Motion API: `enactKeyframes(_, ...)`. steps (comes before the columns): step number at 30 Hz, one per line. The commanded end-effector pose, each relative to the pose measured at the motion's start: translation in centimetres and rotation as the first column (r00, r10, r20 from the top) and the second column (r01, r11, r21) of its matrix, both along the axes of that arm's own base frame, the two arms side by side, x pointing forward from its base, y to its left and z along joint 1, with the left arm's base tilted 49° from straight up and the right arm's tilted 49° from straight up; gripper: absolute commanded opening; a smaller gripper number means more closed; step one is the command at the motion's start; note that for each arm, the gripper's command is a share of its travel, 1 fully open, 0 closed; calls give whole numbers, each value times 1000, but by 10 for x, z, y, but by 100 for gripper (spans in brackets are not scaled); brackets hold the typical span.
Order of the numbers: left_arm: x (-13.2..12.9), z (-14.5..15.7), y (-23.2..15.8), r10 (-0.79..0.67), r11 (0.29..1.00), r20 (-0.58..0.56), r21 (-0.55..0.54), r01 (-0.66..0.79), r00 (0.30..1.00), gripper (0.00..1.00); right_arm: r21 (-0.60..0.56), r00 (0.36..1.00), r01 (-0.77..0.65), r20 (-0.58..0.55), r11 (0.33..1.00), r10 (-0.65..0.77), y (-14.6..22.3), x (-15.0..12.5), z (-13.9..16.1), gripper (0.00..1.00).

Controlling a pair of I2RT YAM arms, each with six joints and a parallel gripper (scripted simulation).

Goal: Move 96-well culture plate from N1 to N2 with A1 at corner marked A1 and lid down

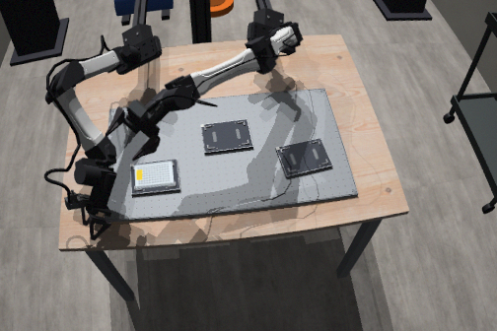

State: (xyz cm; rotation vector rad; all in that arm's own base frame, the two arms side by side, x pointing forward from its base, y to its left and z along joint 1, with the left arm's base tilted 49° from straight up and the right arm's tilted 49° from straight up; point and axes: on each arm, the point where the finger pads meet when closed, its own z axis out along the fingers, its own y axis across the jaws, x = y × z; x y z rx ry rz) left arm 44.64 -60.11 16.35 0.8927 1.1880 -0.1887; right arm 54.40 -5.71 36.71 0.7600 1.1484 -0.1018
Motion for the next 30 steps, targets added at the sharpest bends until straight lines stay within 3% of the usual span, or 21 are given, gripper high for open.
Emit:
enactKeyframes(1, -7, 9, -5, -12, 1000, 10, -13, 12, 1000, 100, 0, 1000, -6, 16, 1000, 6, 3, -2, 7, 100)
enactKeyframes(17, -7, 9, -5, -12, 1000, 10, -13, 12, 1000, 100, 0, 1000, -6, 16, 1000, 6, 3, -2, 7, 100)
enactKeyframes(18, -29, 18, -12, -10, 1000, -15, -12, 10, 1000, 100, -23, 999, -21, -28, 1000, 21, 16, -4, 3, 100)
enactKeyframes(24, -40, 19, 18, 159, 987, -118, 32, -156, 980, 100, -124, 984, -38, -179, 992, 15, 34, -5, -12, 100)
enactKeyframes(25, -42, 19, 22, 187, 982, -134, 40, -183, 973, 100, -138, 983, -39, -183, 990, 13, 35, -5, -1, 100)
enactKeyframes(28, -48, 20, 37, 270, 963, -181, 70, -261, 946, 100, -194, 956, -64, -294, 979, 5, 43, -5, -28, 100)
enactKeyframes(30, -51, 20, 46, 324, 946, -211, 91, -312, 922, 100, -223, 948, -74, -317, 972, -1, 46, -4, -17, 100)
